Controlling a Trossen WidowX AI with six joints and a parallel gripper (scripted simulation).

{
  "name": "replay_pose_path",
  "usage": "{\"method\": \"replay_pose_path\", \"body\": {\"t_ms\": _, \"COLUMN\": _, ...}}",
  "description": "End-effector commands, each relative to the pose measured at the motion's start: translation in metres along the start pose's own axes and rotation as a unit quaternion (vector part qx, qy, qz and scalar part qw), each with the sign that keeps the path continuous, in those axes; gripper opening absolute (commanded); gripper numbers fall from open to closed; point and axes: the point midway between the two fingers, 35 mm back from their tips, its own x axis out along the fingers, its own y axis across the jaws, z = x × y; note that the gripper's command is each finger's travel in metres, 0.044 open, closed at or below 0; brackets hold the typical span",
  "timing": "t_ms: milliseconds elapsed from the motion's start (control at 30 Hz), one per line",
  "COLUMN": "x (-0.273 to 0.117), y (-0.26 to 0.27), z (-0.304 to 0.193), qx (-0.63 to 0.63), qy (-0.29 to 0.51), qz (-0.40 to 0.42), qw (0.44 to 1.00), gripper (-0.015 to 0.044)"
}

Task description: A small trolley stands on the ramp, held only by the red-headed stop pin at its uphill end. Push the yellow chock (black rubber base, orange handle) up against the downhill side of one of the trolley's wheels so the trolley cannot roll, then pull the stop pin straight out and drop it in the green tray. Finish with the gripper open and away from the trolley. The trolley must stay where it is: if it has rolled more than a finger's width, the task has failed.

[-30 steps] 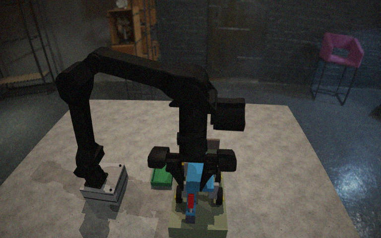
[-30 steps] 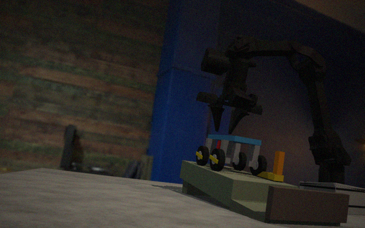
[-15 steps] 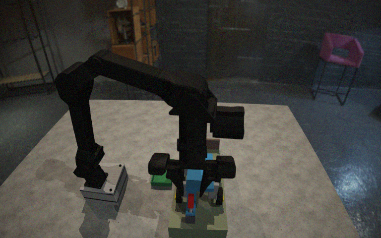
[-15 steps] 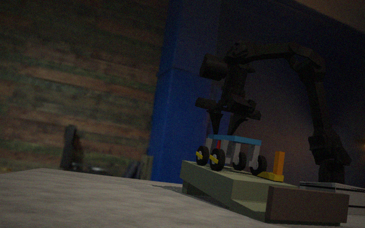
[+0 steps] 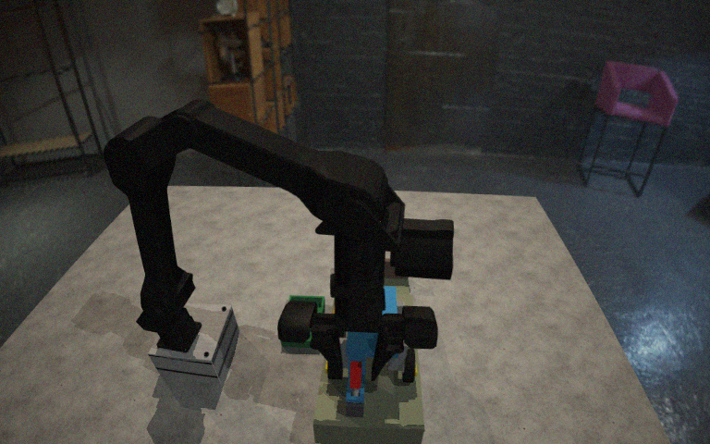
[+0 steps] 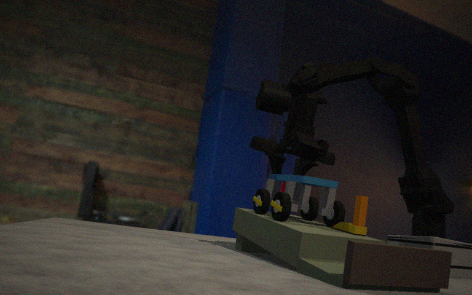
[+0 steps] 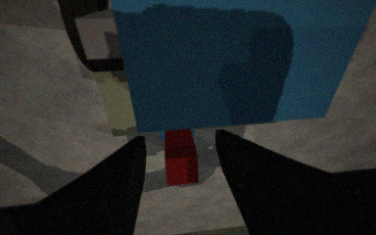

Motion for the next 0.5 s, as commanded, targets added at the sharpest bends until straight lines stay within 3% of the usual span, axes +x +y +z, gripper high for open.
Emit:
{"method": "replay_pose_path", "body": {"t_ms": 0, "x": 0.0069, "y": 0.0007, "z": -0.0009, "qx": -0.002, "qy": 0.002, "qz": 0.001, "qw": 1.000, "gripper": 0.0190}}
{"method": "replay_pose_path", "body": {"t_ms": 267, "x": 0.0161, "y": 0.0013, "z": -0.0016, "qx": -0.002, "qy": 0.002, "qz": 0.001, "qw": 1.000, "gripper": 0.0190}}
{"method": "replay_pose_path", "body": {"t_ms": 467, "x": 0.0127, "y": 0.0007, "z": -0.0006, "qx": 0.000, "qy": 0.000, "qz": 0.000, "qw": 1.000, "gripper": 0.0052}}
